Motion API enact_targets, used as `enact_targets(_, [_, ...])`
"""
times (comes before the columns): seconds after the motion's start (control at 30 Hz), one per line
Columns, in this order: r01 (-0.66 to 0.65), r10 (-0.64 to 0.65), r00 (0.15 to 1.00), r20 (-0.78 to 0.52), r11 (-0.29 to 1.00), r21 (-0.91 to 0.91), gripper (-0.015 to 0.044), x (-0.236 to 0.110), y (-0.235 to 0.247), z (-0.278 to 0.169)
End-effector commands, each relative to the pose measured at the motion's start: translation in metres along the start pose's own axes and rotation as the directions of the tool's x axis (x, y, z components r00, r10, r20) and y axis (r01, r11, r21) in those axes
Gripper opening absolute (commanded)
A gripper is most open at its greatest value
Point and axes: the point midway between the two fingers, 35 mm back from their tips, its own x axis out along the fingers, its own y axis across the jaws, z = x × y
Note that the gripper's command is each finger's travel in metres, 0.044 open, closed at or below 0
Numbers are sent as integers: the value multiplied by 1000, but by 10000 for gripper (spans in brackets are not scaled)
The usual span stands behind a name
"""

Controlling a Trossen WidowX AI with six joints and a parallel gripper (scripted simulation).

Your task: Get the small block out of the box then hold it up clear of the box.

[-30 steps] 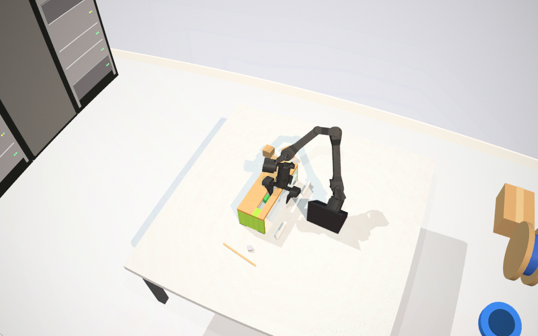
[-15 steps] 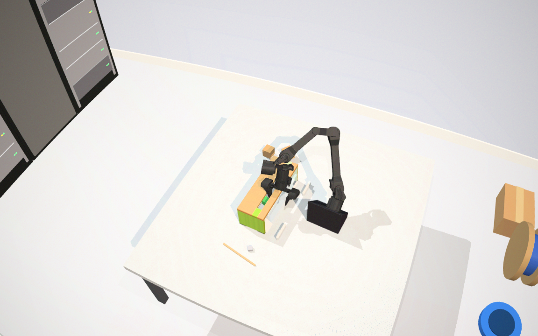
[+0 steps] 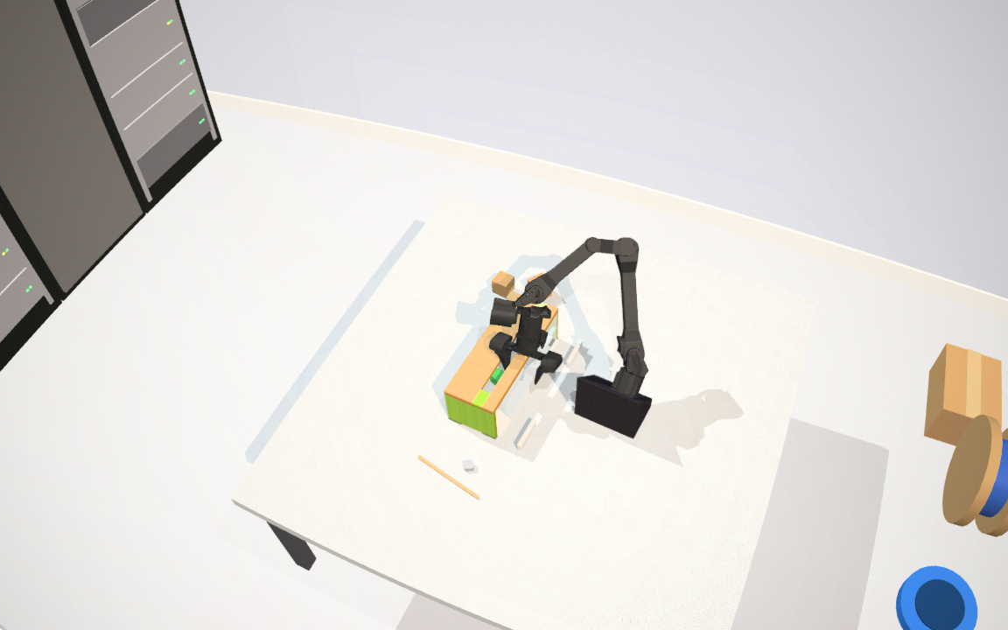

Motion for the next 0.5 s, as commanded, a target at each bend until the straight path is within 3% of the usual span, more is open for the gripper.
enact_targets(0.0, [0,0,1000,-2,1000,2,400,1,0,-4])
enact_targets(0.47, [0,0,1000,-3,1000,2,400,6,0,-17])
